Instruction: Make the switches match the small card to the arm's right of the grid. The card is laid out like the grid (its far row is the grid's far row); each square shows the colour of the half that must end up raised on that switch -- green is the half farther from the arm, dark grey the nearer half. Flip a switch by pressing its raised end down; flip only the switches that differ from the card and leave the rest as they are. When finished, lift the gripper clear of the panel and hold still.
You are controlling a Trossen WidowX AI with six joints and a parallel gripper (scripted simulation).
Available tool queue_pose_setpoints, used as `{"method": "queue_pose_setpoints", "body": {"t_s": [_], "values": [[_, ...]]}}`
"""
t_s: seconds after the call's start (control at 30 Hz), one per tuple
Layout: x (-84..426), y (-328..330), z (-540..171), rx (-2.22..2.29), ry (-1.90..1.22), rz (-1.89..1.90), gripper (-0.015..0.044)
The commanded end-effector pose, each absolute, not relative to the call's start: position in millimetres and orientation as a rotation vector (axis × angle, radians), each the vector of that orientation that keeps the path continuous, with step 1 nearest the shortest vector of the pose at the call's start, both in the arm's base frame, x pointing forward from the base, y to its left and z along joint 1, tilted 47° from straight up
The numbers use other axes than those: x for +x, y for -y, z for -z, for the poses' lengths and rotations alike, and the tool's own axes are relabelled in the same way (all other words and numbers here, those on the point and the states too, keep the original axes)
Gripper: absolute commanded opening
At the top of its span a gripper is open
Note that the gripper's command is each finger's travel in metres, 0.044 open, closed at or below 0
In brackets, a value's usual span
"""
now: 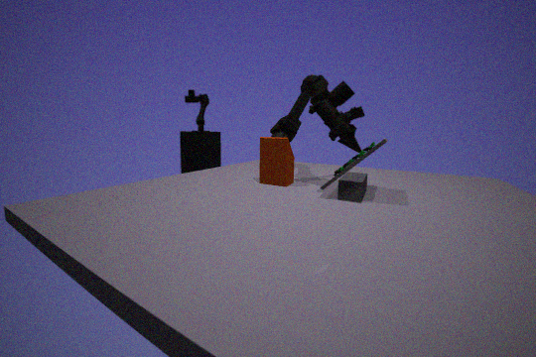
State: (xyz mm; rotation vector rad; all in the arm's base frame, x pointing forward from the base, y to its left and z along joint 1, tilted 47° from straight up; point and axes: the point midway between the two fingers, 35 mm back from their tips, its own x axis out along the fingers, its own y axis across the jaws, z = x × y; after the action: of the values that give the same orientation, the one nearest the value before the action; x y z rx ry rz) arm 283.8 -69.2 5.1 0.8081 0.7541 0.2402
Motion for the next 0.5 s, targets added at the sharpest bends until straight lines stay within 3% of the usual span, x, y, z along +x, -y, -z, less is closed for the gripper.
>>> {"method": "queue_pose_setpoints", "body": {"t_s": [0.0, 0.47], "values": [[284.0, 69.1, -3.9, 0.811, -0.756, -0.236, 0.0], [285.4, 68.2, -3.0, 0.811, -0.756, -0.236, 0.0]]}}
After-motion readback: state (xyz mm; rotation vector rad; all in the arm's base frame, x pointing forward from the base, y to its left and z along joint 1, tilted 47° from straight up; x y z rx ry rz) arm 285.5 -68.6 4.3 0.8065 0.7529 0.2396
